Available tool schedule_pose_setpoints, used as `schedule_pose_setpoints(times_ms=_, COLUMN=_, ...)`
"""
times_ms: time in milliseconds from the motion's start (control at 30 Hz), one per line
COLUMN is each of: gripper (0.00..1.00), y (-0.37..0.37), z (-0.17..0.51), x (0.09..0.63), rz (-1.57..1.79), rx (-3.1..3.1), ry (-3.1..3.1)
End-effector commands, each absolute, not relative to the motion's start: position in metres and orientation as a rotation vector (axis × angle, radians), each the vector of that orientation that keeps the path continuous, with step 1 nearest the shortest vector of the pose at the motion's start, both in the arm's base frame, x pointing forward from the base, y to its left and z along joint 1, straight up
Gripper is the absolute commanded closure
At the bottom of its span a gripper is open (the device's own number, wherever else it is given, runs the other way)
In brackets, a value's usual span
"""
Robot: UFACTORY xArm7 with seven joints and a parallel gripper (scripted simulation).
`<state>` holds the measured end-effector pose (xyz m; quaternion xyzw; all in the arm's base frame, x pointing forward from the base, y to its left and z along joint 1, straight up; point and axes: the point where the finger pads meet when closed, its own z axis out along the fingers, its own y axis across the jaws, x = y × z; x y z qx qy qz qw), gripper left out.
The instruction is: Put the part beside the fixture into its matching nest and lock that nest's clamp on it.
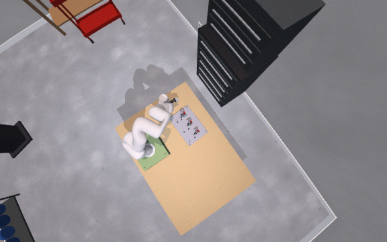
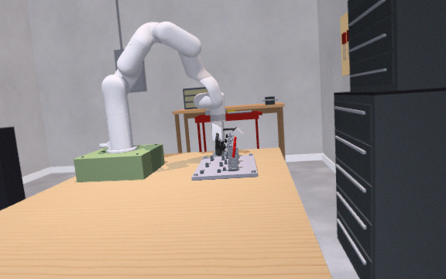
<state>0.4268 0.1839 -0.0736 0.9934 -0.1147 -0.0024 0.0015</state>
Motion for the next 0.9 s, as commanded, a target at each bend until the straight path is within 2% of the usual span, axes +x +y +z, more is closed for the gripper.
schedule_pose_setpoints(times_ms=0, gripper=0.0, y=0.1846, z=-0.0724, x=0.4283, rz=-0.002, rx=3.12, ry=-0.36)
schedule_pose_setpoints(times_ms=300, gripper=0.0, y=0.1846, z=-0.0724, x=0.4283, rz=-0.002, rx=3.12, ry=-0.36)
schedule_pose_setpoints(times_ms=333, gripper=1.0, y=0.1846, z=-0.0724, x=0.4283, rz=-0.002, rx=3.12, ry=-0.36)
schedule_pose_setpoints(times_ms=867, gripper=1.0, y=0.1846, z=-0.0724, x=0.4283, rz=-0.002, rx=3.12, ry=-0.36)
